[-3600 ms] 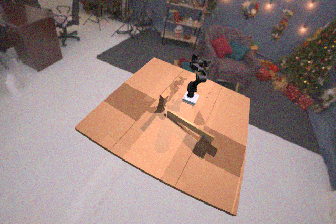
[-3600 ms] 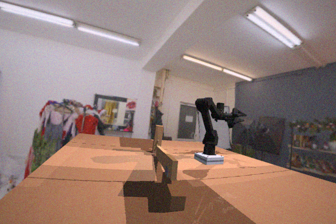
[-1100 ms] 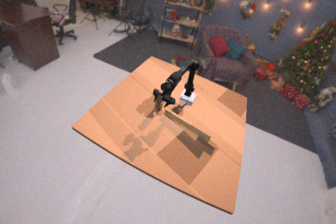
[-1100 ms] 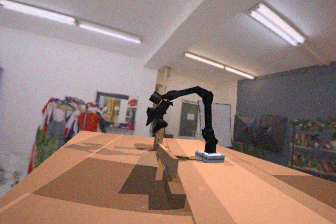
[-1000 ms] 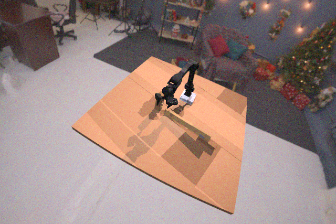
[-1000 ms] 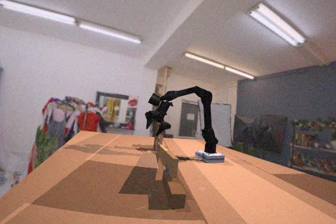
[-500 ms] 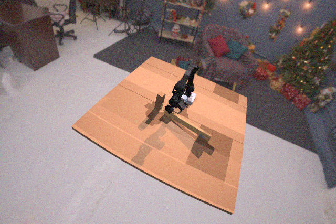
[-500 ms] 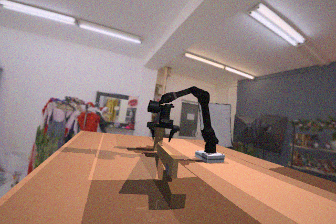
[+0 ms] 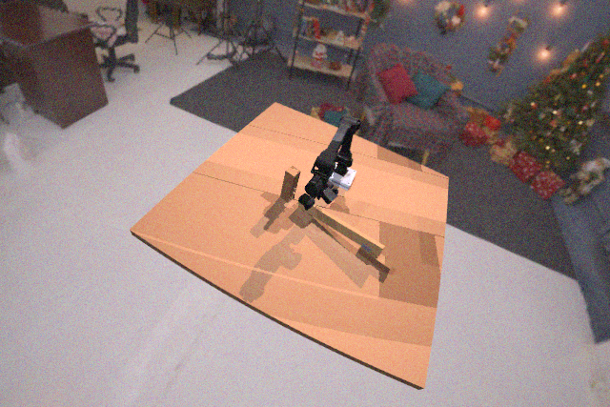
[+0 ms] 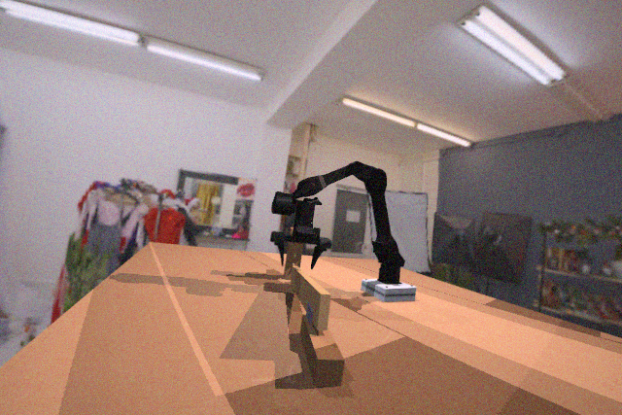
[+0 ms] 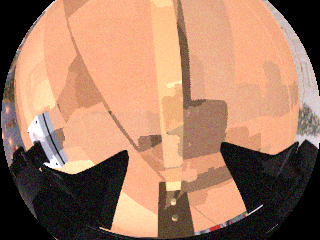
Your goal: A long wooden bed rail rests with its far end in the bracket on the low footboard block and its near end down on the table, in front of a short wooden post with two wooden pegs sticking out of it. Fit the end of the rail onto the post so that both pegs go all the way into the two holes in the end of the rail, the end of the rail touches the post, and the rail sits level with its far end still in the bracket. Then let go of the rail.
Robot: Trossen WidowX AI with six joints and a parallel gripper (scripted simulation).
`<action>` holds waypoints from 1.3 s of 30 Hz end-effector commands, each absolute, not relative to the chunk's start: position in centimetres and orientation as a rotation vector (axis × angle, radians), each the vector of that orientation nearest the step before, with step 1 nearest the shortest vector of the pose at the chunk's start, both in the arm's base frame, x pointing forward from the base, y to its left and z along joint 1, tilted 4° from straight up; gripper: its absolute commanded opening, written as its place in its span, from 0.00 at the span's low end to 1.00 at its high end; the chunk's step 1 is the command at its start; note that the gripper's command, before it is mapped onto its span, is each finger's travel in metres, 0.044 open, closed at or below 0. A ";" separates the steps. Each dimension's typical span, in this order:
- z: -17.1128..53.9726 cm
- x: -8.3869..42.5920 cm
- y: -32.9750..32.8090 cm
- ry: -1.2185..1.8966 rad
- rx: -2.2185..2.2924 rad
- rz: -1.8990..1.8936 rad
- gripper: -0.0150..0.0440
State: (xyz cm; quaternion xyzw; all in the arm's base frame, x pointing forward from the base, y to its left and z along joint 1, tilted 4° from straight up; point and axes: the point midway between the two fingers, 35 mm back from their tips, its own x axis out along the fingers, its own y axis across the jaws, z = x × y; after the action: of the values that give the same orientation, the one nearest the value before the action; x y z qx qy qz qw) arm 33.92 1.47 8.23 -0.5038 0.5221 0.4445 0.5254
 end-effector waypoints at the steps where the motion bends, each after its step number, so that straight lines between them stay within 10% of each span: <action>1: 7.5 33.9 1.5 1.245 -1.204 1.072 1.00; 30: 3.0 33.9 1.3 1.245 -1.204 1.072 1.00; 39: 3.0 33.9 1.3 1.245 -1.204 1.072 0.60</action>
State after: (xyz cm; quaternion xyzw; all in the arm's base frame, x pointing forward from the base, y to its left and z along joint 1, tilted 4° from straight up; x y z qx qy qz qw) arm 33.93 1.17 3.04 -0.5031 0.5232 0.4453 0.5243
